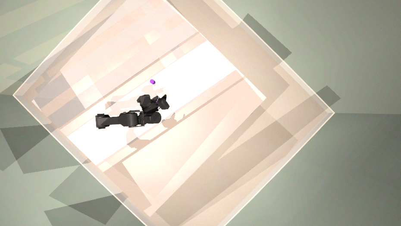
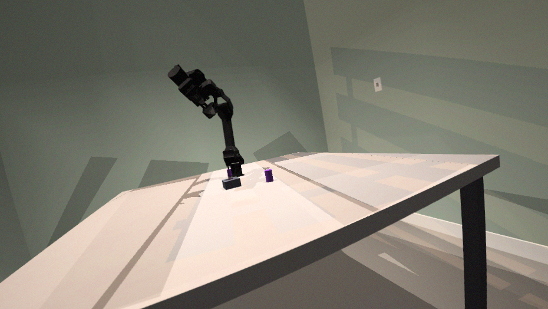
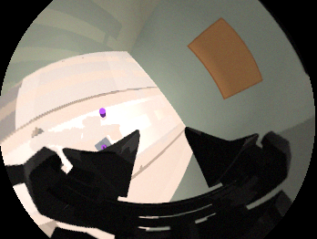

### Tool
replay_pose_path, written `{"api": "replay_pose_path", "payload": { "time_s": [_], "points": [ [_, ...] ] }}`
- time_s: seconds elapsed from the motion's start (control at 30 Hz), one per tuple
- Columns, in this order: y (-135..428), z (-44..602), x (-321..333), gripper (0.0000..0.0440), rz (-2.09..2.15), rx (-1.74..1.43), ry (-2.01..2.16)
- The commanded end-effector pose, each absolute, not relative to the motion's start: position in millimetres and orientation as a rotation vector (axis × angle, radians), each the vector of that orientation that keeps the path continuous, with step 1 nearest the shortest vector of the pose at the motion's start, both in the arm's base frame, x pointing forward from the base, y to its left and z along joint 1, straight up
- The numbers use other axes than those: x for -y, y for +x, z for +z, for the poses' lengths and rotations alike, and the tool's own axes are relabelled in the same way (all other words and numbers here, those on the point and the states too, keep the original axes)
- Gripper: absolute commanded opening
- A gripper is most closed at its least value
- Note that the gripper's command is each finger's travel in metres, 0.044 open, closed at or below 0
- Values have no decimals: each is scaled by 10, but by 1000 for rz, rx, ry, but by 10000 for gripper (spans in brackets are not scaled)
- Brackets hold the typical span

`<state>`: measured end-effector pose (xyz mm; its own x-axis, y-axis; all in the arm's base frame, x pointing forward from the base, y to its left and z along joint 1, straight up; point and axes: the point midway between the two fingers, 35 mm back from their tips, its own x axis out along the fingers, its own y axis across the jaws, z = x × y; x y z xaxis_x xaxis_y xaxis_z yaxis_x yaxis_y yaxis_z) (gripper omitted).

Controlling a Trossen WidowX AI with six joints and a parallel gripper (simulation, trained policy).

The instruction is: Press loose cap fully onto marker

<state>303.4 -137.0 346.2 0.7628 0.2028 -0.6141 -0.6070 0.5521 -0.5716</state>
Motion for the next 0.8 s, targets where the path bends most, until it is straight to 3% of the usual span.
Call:
{"api": "replay_pose_path", "payload": {
  "time_s": [0.0, 0.77],
  "points": [
    [3114, 3326, 1333, 316, 553, -560, -848],
    [3369, 2801, 1063, 316, 744, -736, -814]
  ]
}}
